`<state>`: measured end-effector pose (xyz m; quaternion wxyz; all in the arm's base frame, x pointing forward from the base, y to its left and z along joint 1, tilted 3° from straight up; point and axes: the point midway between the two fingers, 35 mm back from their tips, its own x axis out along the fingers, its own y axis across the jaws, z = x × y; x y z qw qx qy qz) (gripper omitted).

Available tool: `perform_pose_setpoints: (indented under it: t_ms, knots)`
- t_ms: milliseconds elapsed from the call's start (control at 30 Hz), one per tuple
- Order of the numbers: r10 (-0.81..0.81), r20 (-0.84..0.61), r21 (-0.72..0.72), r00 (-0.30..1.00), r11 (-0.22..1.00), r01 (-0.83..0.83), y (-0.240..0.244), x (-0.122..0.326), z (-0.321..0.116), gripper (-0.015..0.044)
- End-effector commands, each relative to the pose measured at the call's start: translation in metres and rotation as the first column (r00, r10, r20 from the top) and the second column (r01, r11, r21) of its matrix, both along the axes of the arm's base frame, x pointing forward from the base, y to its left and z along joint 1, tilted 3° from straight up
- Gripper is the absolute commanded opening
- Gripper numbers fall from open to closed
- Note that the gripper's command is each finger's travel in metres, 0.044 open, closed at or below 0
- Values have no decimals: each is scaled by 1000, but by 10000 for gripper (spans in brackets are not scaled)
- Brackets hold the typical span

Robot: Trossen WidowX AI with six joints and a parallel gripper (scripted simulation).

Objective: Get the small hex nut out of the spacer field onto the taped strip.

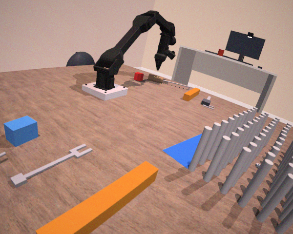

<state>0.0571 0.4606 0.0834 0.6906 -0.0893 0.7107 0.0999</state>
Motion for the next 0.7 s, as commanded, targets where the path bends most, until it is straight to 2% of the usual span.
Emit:
perform_pose_setpoints:
  t_ms: [0, 667]
  knots:
    - [-4, -3, 0, 1000, 1000, 4, 0, 0, 0, 280]
    - [-4, -3, 0, 1000, 1000, 4, 2, -1, -27, 280]
